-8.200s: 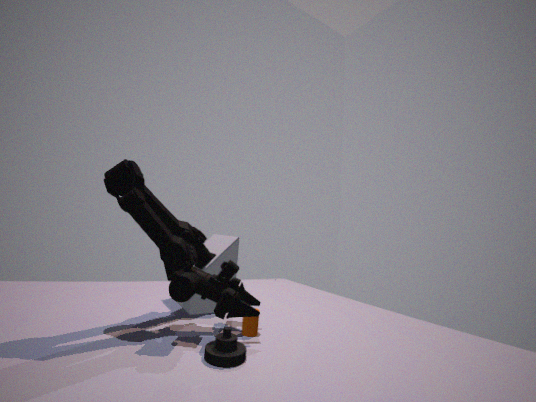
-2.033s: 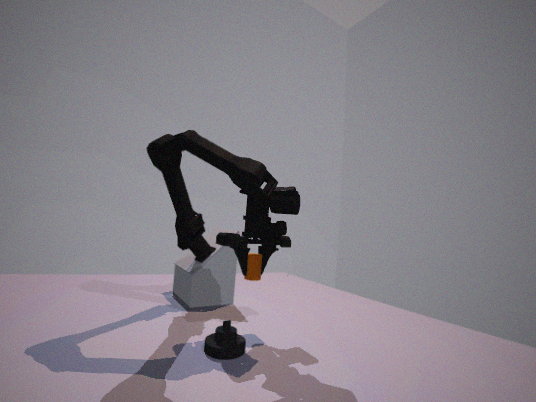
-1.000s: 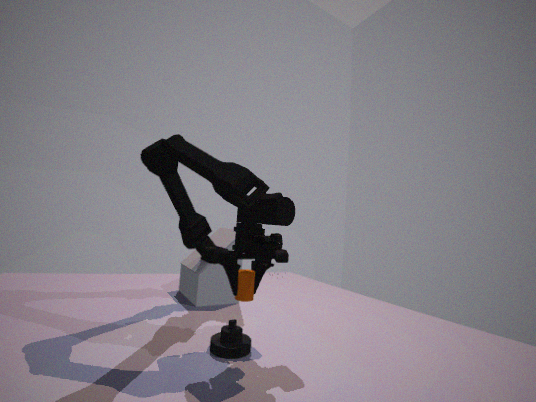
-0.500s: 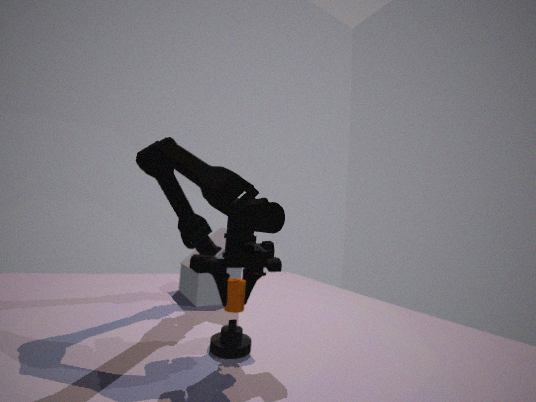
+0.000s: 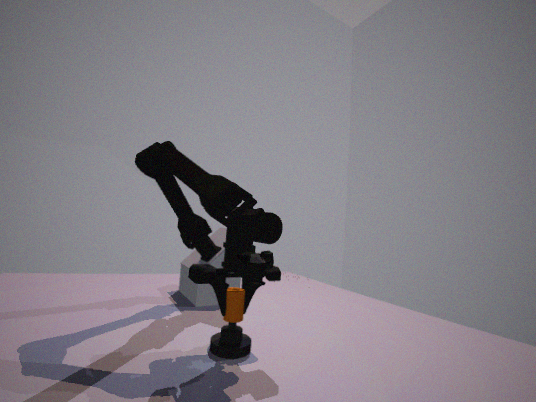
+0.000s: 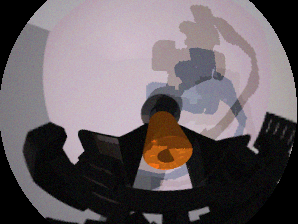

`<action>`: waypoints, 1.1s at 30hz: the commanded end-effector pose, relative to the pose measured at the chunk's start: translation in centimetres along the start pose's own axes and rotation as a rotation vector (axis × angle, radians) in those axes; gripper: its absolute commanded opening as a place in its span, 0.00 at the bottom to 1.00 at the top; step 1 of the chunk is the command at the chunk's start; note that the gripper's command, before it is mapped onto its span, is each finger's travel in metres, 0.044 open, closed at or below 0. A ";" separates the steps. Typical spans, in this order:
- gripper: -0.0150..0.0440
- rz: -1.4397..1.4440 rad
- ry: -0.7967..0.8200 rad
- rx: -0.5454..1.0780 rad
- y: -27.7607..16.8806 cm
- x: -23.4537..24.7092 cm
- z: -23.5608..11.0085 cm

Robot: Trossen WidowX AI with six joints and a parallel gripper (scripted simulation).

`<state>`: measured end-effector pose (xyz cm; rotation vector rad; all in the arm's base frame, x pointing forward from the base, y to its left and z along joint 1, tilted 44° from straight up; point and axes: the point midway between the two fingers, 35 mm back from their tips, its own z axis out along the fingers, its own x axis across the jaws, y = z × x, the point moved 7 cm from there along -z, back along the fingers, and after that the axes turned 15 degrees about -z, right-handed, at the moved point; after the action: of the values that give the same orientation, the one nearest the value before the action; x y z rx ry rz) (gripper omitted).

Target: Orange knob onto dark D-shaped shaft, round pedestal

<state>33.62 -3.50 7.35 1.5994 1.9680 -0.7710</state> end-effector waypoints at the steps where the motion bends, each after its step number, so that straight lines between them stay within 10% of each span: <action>1: 0.25 0.001 -0.006 -0.001 0.1 -0.1 -0.1; 33: 0.25 -0.008 -0.006 -0.001 0.0 -0.1 -0.2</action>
<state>33.54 -3.52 7.34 1.5958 1.9696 -0.7777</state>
